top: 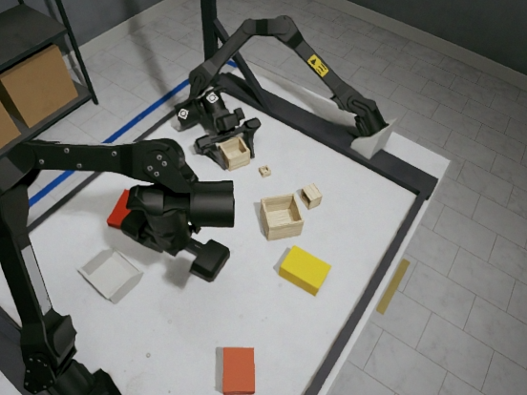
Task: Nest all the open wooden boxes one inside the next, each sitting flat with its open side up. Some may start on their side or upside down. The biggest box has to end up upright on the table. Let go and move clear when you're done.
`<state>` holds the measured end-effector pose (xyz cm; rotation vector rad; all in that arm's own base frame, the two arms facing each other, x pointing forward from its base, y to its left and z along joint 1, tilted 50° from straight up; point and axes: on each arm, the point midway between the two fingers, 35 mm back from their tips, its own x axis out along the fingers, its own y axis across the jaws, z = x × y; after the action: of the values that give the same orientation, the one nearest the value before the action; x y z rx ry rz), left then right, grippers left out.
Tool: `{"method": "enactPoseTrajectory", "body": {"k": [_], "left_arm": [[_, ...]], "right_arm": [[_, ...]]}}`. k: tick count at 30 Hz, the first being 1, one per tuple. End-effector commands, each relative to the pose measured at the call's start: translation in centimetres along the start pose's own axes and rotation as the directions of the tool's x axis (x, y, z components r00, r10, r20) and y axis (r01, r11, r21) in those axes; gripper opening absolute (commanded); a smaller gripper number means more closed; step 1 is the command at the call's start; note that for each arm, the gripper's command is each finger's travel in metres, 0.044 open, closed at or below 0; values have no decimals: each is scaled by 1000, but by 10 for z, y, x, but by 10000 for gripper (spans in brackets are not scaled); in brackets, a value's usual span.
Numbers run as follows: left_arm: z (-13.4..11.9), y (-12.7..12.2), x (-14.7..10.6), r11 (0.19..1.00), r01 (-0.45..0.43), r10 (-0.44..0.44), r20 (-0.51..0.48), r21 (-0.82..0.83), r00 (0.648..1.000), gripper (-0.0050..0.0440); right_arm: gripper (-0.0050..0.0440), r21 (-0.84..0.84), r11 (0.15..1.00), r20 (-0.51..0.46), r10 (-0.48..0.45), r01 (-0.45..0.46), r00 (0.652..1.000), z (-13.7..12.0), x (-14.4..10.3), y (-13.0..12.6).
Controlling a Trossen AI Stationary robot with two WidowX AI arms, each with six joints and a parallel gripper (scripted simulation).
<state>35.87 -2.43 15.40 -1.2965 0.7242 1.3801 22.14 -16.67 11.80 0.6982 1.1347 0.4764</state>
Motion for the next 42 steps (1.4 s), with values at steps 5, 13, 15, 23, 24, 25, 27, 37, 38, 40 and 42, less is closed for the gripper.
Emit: {"method": "enactPoseTrajectory", "body": {"k": [5,13,15,23,24,25,27,37,38,40,42], "left_arm": [[20,-2,-19,999,40,-43,-219,-14,975,400],[36,-2,-27,999,50,-51,-446,-14,894,400],[37,-1,-27,999,47,-47,-456,-12,889,400],[54,0,-32,999,35,-32,-691,-9,722,400],[55,-2,-35,999,44,-40,-695,-11,718,400],[55,-2,-35,999,44,-40,-695,-11,718,400],[56,-4,-34,999,42,-36,-700,-9,713,400],[76,-3,-43,999,44,-32,-878,-12,477,400],[76,-3,-43,999,44,-32,-878,-12,477,400],[76,-3,-43,999,44,-32,-878,-12,477,400],[76,-3,-43,999,44,-32,-878,-12,477,400]], "right_arm": [[400,-8,1000,3,-3,3,1000,1,-1,1],[400,-8,1000,3,-3,3,1000,1,-1,1],[400,-8,1000,3,-3,3,1000,1,-1,1],[400,-8,1000,3,-3,3,1000,1,-1,1],[400,-8,1000,3,-3,3,1000,1,-1,1],[400,-8,1000,3,-3,3,1000,1,-1,1],[400,-8,1000,3,-3,3,1000,1,-1,1],[400,-8,1000,3,-3,3,1000,1,-1,1],[400,-8,1000,3,-3,3,1000,1,-1,1],[400,-8,1000,3,-3,3,1000,1,-1,1],[400,-8,1000,3,-3,3,1000,1,-1,1]]}}
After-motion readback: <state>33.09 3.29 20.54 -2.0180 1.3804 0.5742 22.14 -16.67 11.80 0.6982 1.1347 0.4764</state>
